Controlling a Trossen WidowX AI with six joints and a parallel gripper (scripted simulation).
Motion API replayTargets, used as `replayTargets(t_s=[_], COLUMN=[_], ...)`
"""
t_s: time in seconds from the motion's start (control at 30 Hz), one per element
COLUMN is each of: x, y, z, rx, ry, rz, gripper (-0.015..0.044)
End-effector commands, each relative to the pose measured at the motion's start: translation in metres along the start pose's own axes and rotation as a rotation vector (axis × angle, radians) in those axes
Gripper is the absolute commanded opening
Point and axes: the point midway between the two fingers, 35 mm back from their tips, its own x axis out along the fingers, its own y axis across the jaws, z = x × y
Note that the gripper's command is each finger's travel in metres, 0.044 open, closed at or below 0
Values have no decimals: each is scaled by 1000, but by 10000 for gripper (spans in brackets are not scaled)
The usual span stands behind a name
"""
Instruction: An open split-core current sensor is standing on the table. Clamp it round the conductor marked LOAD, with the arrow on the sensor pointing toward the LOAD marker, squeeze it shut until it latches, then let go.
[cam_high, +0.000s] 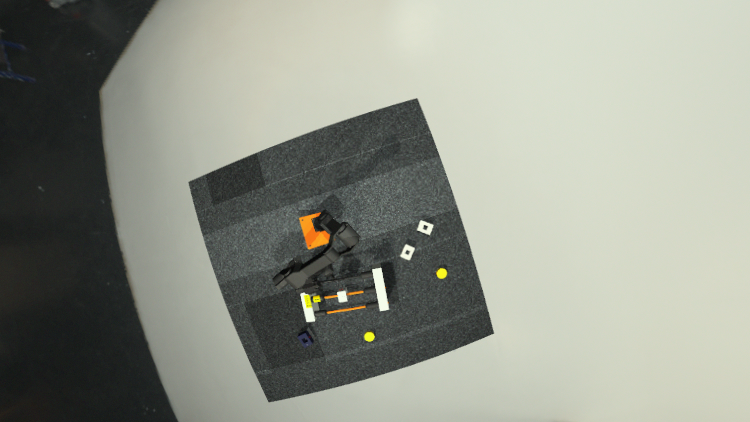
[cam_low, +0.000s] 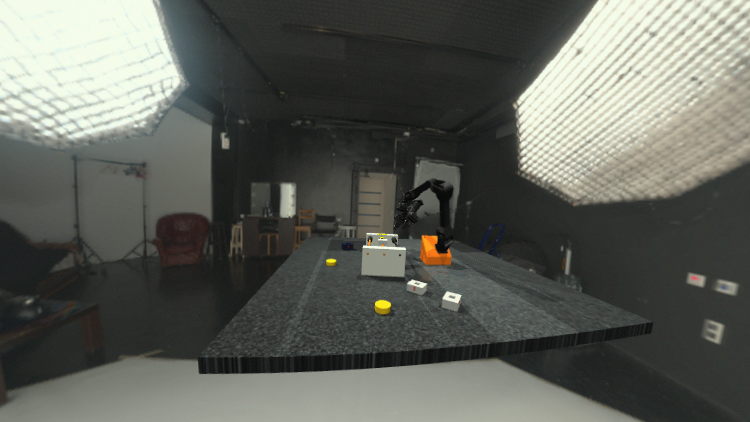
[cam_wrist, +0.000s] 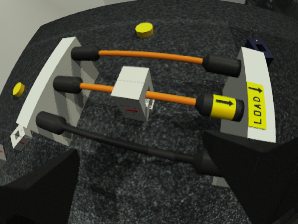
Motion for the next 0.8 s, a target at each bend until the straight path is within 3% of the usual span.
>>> replayTargets(t_s=[0.0, 0.63, 0.77], x=[-7, -5, 3], y=[1, 0, 2], z=[-13, -7, -1], rx=[-251, -163, 78], ry=[-118, -70, 20], rz=[-1, 2, 2], gripper=[440, 440, 440])
